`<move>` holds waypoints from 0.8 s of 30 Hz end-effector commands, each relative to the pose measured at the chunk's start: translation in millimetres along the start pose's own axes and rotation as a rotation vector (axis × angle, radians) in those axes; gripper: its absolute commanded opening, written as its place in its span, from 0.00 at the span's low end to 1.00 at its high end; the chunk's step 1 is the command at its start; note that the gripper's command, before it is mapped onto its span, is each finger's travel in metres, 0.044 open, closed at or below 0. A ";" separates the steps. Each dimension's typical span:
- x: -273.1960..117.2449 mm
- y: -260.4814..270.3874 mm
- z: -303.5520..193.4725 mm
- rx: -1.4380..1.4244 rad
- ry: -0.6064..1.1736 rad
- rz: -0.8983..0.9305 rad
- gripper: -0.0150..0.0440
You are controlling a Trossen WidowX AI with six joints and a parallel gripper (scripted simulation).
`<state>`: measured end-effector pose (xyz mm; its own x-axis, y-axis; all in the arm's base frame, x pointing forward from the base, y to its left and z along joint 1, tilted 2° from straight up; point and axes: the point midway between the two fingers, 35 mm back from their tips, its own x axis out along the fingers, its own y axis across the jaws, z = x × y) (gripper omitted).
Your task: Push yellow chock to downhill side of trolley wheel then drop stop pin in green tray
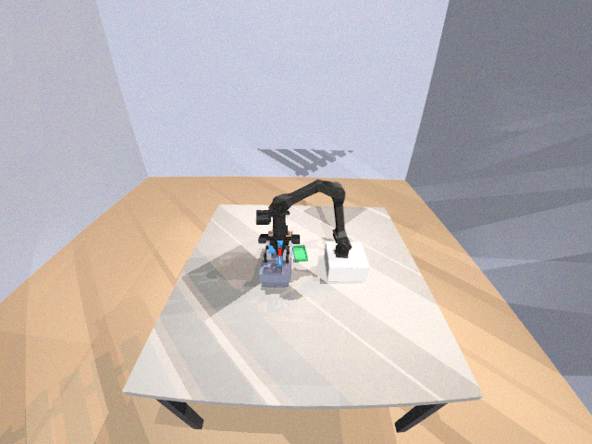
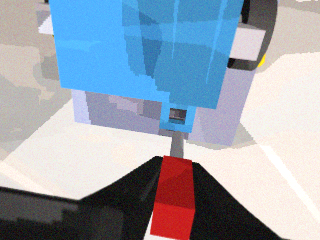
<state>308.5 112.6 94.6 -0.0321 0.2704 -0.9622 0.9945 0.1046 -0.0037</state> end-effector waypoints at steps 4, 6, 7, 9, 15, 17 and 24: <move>-5.0 3.0 -3.5 -0.002 0.006 0.007 0.25; -5.1 3.1 -4.4 -0.002 0.006 0.007 0.25; -4.3 2.7 -6.1 -0.002 0.007 0.007 0.25; -2.5 2.0 -11.1 -0.002 0.007 0.007 0.25; -1.2 1.7 -20.2 -0.002 0.008 0.007 0.25; -0.9 1.8 -23.3 -0.002 0.008 0.007 0.25; -0.8 3.4 -33.4 -0.002 0.009 0.007 0.25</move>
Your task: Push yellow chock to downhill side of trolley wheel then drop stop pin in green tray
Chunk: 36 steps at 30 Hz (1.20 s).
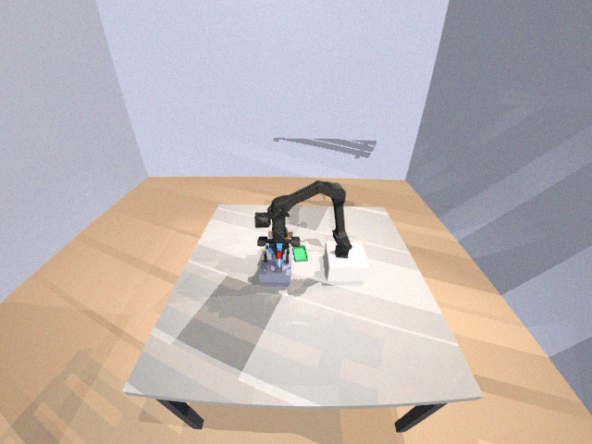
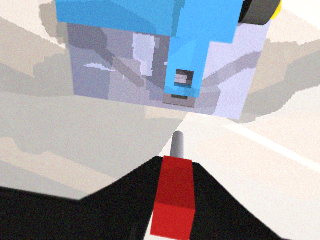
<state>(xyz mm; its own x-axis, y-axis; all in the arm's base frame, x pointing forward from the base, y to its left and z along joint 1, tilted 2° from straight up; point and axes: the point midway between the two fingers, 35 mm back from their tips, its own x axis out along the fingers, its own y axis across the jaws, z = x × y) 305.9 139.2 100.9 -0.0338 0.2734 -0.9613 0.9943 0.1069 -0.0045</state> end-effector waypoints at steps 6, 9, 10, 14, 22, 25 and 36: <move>-1.2 -7.3 -5.7 0.000 0.006 0.007 0.25; -0.6 -17.4 -5.4 0.001 0.006 0.007 0.25; -0.6 -21.0 -5.5 0.001 0.006 0.006 0.25; -0.2 -34.2 -5.6 0.001 0.006 0.005 0.25; 0.8 -60.1 -6.2 0.002 0.006 0.003 0.25; 1.3 -69.7 -6.5 0.002 0.006 0.002 0.25; 0.9 -81.3 1.9 0.002 0.005 0.001 0.25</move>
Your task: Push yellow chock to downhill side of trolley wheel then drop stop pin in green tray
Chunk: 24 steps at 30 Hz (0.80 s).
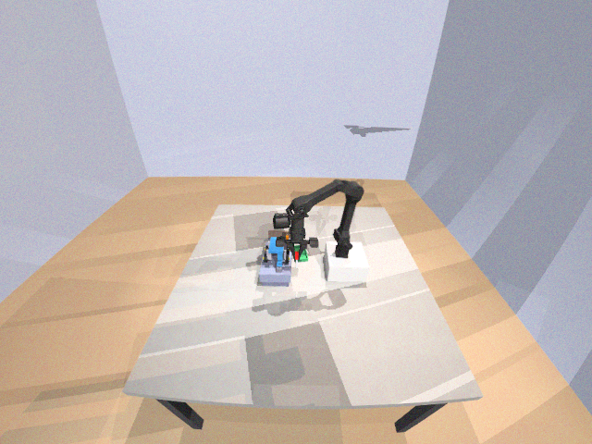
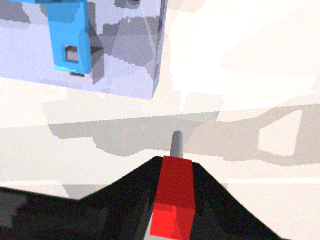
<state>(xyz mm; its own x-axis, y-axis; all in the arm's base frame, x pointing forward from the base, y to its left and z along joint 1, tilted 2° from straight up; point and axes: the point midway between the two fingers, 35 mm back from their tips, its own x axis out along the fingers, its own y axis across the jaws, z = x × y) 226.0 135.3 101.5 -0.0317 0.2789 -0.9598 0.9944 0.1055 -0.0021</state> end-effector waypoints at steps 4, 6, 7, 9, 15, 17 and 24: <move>-2.8 0.0 23.4 0.001 -0.002 -0.001 0.25; -4.2 0.8 31.3 0.001 -0.003 -0.001 0.25; -4.8 1.2 35.2 0.001 -0.003 -0.001 0.25; -6.2 1.9 43.2 0.001 -0.004 -0.001 0.25; -10.3 3.5 67.1 0.001 -0.006 -0.001 0.25; -11.5 3.7 75.1 0.001 -0.007 -0.001 0.25; -15.5 3.8 102.9 0.001 -0.010 -0.001 0.25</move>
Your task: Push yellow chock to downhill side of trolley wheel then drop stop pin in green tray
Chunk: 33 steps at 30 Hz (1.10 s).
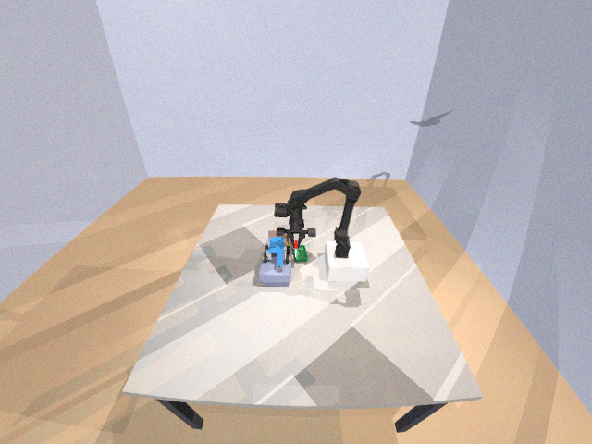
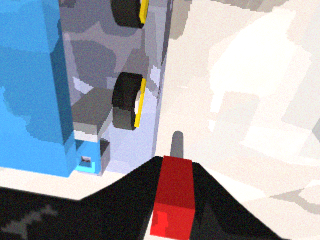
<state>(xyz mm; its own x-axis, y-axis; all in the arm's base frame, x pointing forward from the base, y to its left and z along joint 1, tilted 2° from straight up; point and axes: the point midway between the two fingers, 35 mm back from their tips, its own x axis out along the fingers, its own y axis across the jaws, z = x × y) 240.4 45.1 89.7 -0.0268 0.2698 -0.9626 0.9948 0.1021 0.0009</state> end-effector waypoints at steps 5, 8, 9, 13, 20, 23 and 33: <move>-3.2 -1.6 31.4 -0.001 -0.001 -0.005 0.25; -4.2 -2.3 42.9 -0.001 -0.002 -0.005 0.25; -4.5 -2.6 46.6 -0.001 -0.003 -0.005 0.25; -5.9 -3.7 61.9 -0.001 -0.004 -0.005 0.25; -8.1 -6.1 88.4 -0.001 -0.007 -0.005 0.25; -9.3 -6.9 99.5 -0.001 -0.008 -0.006 0.25; -14.8 -8.1 133.3 -0.001 -0.011 -0.006 0.25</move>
<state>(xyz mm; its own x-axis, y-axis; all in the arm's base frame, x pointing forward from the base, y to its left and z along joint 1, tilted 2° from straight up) 244.0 -79.1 67.1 -0.0331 0.2634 -0.9641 0.9951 0.0990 -0.0071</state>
